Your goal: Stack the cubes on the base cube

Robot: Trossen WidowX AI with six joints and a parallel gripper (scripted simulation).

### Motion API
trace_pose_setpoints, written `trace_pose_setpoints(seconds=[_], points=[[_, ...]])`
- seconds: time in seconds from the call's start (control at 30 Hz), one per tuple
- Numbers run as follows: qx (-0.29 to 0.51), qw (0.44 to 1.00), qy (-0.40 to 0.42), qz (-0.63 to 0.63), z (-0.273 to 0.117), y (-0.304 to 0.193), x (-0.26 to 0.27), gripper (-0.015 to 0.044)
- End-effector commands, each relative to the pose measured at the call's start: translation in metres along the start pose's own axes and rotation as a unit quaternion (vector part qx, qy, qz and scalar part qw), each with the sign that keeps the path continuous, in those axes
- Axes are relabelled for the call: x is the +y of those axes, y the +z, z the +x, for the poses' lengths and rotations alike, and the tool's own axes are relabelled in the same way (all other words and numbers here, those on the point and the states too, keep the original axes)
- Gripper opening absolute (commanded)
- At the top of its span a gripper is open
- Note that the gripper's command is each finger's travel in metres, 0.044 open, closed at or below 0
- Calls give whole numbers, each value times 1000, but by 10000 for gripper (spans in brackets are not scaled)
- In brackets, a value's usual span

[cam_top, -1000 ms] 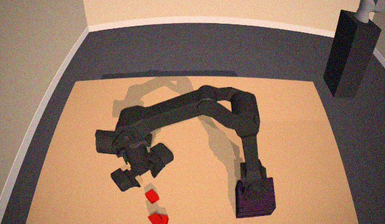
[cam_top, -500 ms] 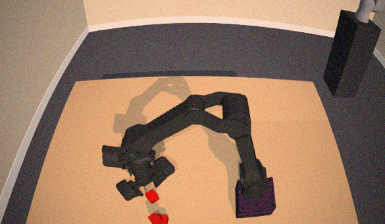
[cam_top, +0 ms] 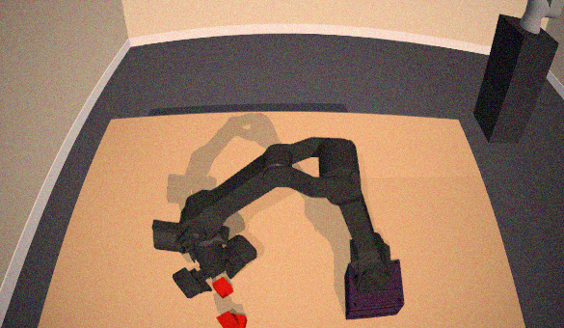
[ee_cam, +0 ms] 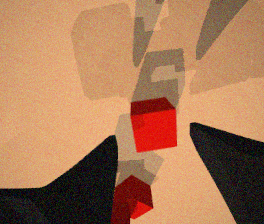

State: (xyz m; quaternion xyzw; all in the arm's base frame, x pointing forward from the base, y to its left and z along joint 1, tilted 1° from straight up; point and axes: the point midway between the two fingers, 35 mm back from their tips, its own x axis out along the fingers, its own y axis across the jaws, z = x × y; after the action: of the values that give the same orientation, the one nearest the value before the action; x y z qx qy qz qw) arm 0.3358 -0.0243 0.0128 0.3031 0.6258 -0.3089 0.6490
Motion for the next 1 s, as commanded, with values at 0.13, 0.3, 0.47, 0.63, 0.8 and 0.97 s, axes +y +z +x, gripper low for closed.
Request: trace_pose_setpoints(seconds=[0.13, 0.3, 0.47, 0.63, 0.8, 0.97], points=[[3, 1000, -5, 1, 15, -1, -2, 265], [3, 1000, -5, 1, 22, -2, -2, 265], [3, 1000, -5, 1, 23, -2, -2, 160], [3, 1000, -5, 1, 23, -2, -2, 105], [-13, 1000, 3, -12, 15, 3, 2, 105], [-15, 1000, 4, -14, 6, 4, 4, 105]])
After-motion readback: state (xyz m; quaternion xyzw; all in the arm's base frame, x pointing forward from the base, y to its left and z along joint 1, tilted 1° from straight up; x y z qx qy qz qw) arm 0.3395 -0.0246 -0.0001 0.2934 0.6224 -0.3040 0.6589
